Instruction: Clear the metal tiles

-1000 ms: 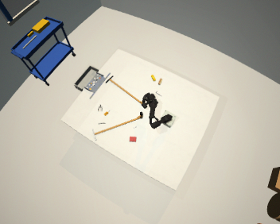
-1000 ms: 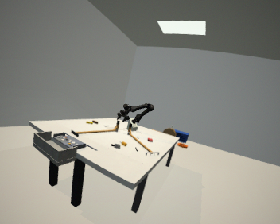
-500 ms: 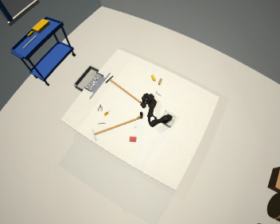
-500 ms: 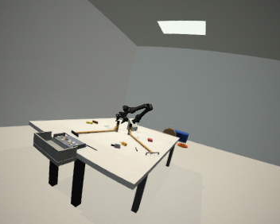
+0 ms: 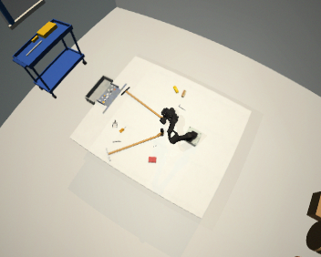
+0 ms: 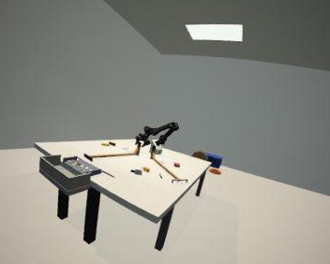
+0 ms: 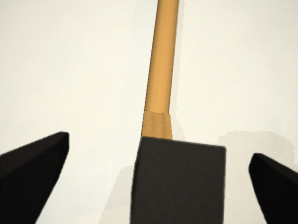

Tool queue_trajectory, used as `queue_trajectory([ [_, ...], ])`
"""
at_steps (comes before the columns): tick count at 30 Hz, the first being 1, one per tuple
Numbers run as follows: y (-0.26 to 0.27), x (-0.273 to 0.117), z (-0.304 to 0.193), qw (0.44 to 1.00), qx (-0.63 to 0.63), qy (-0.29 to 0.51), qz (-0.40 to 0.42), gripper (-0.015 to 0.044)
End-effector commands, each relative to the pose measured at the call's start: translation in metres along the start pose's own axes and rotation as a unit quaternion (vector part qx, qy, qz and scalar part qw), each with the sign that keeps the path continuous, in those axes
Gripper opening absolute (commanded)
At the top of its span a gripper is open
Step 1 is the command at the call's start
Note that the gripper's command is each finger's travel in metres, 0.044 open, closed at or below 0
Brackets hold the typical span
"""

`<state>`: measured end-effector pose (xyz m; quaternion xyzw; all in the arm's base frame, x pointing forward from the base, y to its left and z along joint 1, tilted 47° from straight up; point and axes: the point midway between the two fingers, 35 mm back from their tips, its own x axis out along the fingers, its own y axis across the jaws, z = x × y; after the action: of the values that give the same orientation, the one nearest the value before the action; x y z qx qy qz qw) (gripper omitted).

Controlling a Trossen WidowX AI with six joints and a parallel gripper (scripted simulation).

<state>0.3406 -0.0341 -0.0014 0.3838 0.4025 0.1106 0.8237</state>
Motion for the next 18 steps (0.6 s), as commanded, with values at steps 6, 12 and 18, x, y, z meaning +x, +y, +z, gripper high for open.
queue_trajectory([
  [6, -0.0013, 0.0154, -0.0042, 1.000, 0.007, 0.001, -0.001, 0.0440],
  [12, 0.0015, 0.0126, -0.0018, 1.000, 0.001, -0.001, 0.002, 0.0335],
  [18, 0.0015, 0.0126, -0.0018, 1.000, 0.001, -0.001, 0.002, 0.0177],
])
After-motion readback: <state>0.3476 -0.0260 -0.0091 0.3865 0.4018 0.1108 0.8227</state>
